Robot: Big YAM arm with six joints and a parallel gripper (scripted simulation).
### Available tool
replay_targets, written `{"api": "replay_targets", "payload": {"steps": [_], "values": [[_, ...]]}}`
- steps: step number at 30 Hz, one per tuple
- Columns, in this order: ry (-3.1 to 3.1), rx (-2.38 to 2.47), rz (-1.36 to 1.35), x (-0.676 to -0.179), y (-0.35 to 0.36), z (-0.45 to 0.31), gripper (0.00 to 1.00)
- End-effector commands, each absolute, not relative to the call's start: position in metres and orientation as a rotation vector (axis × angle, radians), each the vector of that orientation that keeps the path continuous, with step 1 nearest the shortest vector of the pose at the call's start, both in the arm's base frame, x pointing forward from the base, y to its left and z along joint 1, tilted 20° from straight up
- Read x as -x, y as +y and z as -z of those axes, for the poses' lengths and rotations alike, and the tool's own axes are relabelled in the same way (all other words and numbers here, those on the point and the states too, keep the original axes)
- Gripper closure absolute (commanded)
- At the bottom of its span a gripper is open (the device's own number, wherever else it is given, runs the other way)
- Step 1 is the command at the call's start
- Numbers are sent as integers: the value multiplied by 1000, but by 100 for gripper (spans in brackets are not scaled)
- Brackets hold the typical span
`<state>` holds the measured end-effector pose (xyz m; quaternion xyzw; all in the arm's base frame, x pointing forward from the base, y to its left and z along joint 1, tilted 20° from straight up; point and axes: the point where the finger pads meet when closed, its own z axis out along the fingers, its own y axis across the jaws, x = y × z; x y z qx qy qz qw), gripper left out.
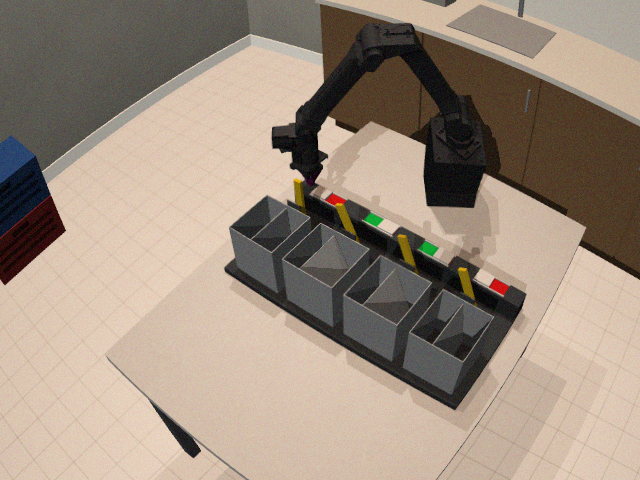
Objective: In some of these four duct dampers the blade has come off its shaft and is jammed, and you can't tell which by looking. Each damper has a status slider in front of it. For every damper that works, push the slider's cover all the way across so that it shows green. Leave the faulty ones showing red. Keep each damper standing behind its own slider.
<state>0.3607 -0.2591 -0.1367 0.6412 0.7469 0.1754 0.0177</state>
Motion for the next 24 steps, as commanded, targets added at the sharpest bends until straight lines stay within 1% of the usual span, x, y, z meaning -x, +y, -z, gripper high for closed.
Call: {"api": "replay_targets", "payload": {"steps": [1,24], "values": [[2306,-1979,-542,-375,-268,132,100],[2305,-1979,-541,-369,-264,131,100]]}}
